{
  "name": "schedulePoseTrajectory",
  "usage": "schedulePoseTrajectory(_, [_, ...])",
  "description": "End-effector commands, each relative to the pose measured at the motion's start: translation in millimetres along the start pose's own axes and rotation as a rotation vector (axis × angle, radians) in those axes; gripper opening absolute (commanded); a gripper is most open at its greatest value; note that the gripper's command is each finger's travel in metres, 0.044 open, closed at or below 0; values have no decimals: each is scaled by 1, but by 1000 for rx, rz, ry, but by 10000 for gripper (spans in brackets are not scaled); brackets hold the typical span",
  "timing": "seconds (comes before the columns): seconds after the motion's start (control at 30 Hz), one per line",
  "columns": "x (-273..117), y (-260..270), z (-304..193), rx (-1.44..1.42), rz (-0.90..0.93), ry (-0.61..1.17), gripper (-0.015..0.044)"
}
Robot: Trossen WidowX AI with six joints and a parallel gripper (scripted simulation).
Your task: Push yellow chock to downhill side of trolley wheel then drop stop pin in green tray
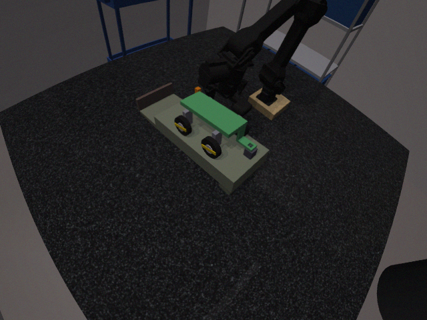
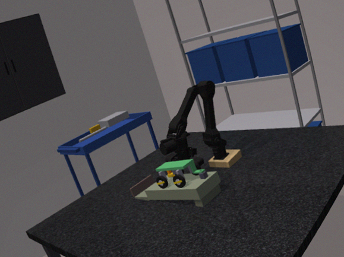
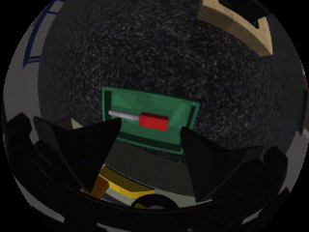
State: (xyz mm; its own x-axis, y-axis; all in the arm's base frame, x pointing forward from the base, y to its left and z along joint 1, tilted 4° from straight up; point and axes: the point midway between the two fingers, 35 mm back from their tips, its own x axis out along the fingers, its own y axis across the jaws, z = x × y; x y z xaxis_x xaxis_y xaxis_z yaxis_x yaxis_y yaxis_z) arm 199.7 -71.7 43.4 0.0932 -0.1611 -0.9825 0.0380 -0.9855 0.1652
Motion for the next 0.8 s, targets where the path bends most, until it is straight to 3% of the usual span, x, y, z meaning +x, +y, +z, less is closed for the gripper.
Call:
schedulePoseTrajectory(0.0, [-14,3,-1,4,6,6,340])
schedulePoseTrajectory(0.1, [-23,4,1,5,8,6,340])
schedulePoseTrajectory(0.23, [-34,5,0,5,8,6,440])
schedulePoseTrajectory(0.77, [-77,13,-1,5,8,6,440])
